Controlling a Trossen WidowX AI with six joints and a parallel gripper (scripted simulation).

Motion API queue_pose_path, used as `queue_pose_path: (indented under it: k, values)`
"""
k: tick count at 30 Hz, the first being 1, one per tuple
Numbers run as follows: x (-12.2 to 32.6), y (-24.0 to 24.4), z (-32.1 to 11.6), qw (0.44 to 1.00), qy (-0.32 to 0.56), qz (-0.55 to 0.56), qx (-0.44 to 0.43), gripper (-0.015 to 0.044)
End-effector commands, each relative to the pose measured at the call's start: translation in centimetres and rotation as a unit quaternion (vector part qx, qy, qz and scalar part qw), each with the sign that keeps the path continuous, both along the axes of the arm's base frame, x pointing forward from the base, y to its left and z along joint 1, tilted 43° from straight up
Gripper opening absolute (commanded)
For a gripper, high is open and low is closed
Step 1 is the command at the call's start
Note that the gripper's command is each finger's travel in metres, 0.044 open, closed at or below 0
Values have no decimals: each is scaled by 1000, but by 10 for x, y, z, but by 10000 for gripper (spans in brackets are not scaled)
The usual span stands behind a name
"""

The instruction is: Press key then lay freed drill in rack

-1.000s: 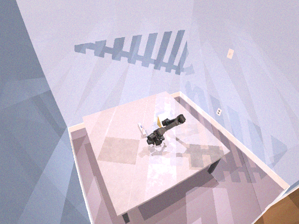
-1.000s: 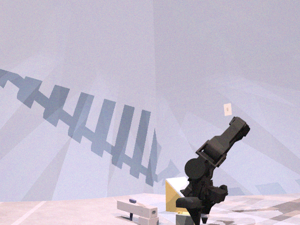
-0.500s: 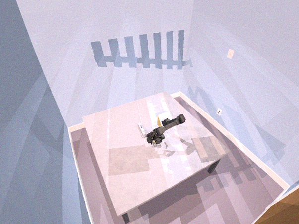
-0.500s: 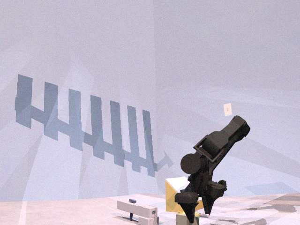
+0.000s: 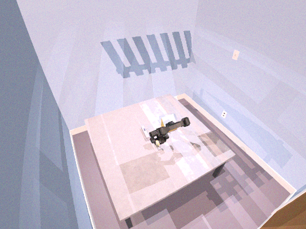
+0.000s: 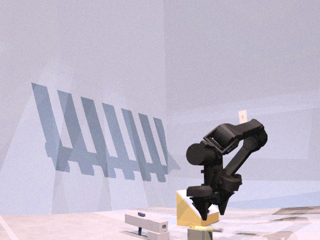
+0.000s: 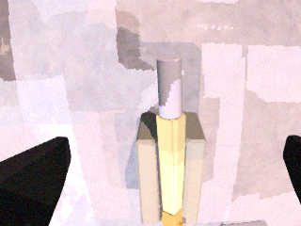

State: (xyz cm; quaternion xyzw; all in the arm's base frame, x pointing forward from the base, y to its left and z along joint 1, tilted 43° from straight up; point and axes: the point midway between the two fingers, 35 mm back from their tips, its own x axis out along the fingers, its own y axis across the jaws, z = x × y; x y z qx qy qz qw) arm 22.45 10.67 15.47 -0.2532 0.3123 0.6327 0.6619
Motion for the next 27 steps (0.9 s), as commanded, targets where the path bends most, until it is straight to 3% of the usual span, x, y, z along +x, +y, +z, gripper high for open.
queue_pose_path:
  k: [1, 8, 11, 27]
  values:
    - [1, -5, 10, 1000, -3, 2, 2, 440]
    - [13, -2, 12, 999, -30, -16, -27, 440]
    - [9, 13, 11, 999, -19, -5, -28, 440]
    - [-11, 94, 38, 982, -139, 119, -39, 440]
